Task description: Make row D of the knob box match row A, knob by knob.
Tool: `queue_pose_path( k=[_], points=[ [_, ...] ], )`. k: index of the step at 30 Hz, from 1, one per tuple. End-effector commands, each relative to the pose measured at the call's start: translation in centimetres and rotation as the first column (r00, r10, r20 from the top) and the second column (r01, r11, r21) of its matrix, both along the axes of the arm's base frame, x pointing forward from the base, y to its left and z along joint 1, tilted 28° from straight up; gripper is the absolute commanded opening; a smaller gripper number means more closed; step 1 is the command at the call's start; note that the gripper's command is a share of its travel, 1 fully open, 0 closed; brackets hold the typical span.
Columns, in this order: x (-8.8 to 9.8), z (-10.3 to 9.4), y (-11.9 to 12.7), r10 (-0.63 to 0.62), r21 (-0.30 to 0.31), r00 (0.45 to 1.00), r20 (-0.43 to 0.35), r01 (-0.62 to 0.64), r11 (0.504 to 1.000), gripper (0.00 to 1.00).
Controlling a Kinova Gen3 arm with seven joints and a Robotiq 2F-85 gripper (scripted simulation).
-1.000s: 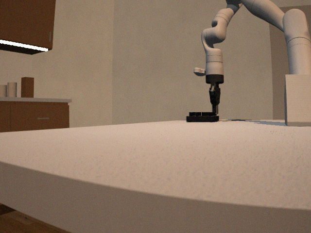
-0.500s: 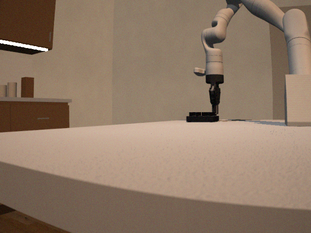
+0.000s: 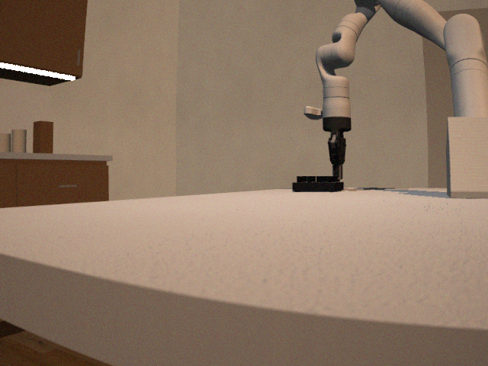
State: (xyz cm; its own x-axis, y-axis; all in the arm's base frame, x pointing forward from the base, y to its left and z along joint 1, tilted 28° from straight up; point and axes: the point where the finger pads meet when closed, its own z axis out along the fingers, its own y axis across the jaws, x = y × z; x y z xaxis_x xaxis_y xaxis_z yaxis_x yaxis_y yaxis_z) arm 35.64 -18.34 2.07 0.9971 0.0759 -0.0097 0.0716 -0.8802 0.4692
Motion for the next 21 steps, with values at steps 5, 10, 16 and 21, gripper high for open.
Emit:
queue_pose_path(
  k=[5, 10, 16, 21],
  points=[
    [0.0, 0.3, 0.1, 0.001, 0.0, 1.0, 0.001, -0.001, 1.0, 0.19],
    [0.0, 1.2, 0.6, 0.001, 0.0, 1.0, 0.001, -0.001, 1.0, 0.19],
    [0.0, 2.7, 1.4, 0.001, 0.0, 1.0, 0.001, -0.001, 1.0, 0.19],
    [0.0, 3.3, 1.7, 0.001, 0.0, 1.0, 0.001, -0.001, 1.0, 0.19]
  ],
)
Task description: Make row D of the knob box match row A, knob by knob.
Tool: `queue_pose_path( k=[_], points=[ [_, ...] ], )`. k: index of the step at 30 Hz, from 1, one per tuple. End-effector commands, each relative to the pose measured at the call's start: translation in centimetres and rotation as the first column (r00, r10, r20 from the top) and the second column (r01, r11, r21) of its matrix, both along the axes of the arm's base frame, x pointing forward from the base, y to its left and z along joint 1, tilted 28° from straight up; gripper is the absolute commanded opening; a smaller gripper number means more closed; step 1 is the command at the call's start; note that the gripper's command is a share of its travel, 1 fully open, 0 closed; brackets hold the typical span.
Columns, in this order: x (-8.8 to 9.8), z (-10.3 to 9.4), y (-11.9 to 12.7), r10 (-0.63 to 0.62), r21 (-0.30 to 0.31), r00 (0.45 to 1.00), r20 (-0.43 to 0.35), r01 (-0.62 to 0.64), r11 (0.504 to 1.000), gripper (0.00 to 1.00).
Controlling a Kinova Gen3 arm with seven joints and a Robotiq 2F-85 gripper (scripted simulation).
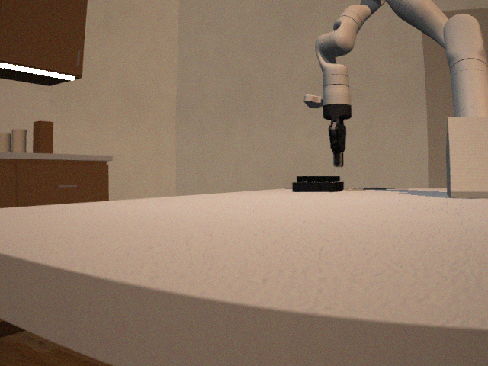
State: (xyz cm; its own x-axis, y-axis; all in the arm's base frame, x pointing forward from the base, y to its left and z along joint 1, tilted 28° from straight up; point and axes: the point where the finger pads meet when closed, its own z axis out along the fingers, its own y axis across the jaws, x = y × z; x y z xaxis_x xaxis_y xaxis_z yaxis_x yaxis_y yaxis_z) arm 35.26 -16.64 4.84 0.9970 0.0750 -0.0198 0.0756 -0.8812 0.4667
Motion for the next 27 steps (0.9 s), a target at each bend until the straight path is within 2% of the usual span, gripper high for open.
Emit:
queue_pose_path(
  k=[1, 20, 27],
  points=[
    [0.33, 0.5, 0.04, 0.002, -0.002, 1.0, 0.012, -0.002, 1.0, 0.19],
    [0.32, 0.63, 0.11, 0.004, -0.002, 1.0, 0.011, -0.004, 1.0, 0.19],
    [0.32, 0.67, 0.14, 0.04, -0.003, 0.999, -0.009, -0.04, 0.999, 0.19]
  ],
)
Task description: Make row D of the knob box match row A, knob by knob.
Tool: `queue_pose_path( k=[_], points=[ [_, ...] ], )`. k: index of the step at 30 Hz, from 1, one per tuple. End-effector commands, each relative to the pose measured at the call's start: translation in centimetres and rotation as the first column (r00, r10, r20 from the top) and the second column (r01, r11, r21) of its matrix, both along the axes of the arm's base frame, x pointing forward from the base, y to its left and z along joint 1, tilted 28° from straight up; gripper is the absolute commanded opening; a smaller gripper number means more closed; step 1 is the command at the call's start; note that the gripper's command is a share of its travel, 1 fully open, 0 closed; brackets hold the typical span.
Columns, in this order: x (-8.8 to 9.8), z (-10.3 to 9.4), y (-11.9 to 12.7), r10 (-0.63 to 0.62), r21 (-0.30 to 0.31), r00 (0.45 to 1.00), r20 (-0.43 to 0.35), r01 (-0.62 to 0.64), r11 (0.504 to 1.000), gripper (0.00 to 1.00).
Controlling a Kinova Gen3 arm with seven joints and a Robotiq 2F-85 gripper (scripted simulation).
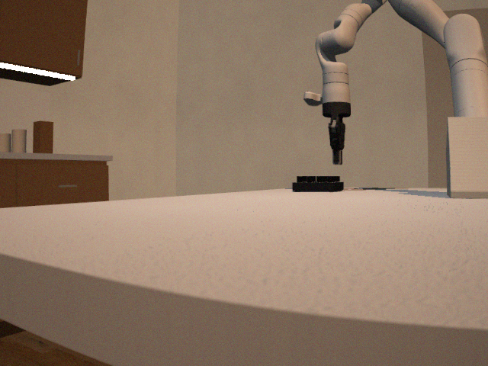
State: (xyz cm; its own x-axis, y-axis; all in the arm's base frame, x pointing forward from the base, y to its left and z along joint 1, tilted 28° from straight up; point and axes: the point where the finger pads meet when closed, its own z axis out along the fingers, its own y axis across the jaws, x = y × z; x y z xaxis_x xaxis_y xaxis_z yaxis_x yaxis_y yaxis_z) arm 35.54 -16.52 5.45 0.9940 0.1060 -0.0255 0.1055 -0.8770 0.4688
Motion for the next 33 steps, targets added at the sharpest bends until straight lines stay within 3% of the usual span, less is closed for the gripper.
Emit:
queue_pose_path(
  k=[1, 10, 17, 23, 25, 33],
  points=[
    [0.04, 0.07, 0.03, 0.018, 0.0, 1.0, -0.008, -0.018, 1.0, 0.19],
    [0.02, 0.21, 0.13, 0.128, 0.001, 0.989, -0.067, -0.128, 0.992, 0.19],
    [0.0, 0.43, 0.29, 0.296, 0.015, 0.942, -0.158, -0.298, 0.955, 0.19],
    [-0.03, 0.67, 0.45, 0.459, 0.047, 0.853, -0.247, -0.463, 0.885, 0.19],
    [-0.03, 0.67, 0.45, 0.459, 0.047, 0.853, -0.247, -0.463, 0.885, 0.19],
    [-0.06, 1.04, 0.66, 0.65, 0.115, 0.673, -0.354, -0.658, 0.744, 0.19]
  ],
)
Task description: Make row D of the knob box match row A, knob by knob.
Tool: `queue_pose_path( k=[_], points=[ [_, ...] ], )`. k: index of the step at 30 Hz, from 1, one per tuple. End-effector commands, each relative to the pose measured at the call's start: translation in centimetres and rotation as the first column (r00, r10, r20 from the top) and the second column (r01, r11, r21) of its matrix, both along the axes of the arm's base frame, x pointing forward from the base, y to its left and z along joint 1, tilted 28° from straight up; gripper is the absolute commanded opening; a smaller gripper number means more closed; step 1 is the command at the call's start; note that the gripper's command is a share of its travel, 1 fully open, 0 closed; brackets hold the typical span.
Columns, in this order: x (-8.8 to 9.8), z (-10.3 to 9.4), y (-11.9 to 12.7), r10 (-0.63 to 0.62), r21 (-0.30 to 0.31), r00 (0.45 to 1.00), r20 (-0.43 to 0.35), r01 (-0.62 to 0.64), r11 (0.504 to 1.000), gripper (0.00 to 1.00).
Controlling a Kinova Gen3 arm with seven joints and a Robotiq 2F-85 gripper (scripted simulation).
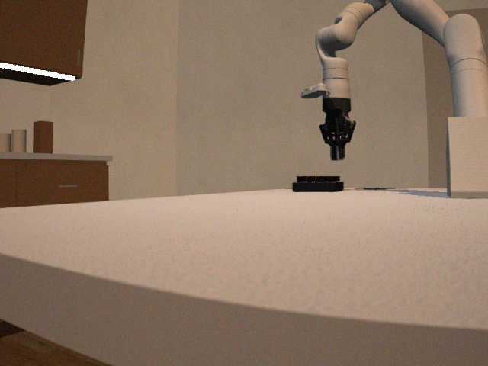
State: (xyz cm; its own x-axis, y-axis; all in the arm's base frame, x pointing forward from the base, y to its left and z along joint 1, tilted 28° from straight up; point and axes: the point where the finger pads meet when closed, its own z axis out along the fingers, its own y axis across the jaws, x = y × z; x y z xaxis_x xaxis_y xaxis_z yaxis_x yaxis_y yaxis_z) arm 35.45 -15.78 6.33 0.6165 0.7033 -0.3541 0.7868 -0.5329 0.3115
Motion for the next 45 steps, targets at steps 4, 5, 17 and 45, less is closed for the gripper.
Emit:
queue_pose_path(
  k=[4, 5, 17, 45],
  points=[
    [0.01, 0.33, 0.02, 0.14, 0.003, 0.987, -0.077, -0.141, 0.99, 0.19],
    [0.01, 0.37, 0.04, 0.166, 0.005, 0.982, -0.091, -0.166, 0.986, 0.19],
    [-0.01, 0.67, 0.19, 0.348, 0.024, 0.918, -0.189, -0.35, 0.936, 0.19],
    [-0.01, 0.77, 0.23, 0.401, 0.034, 0.89, -0.218, -0.404, 0.914, 0.19]
  ],
)
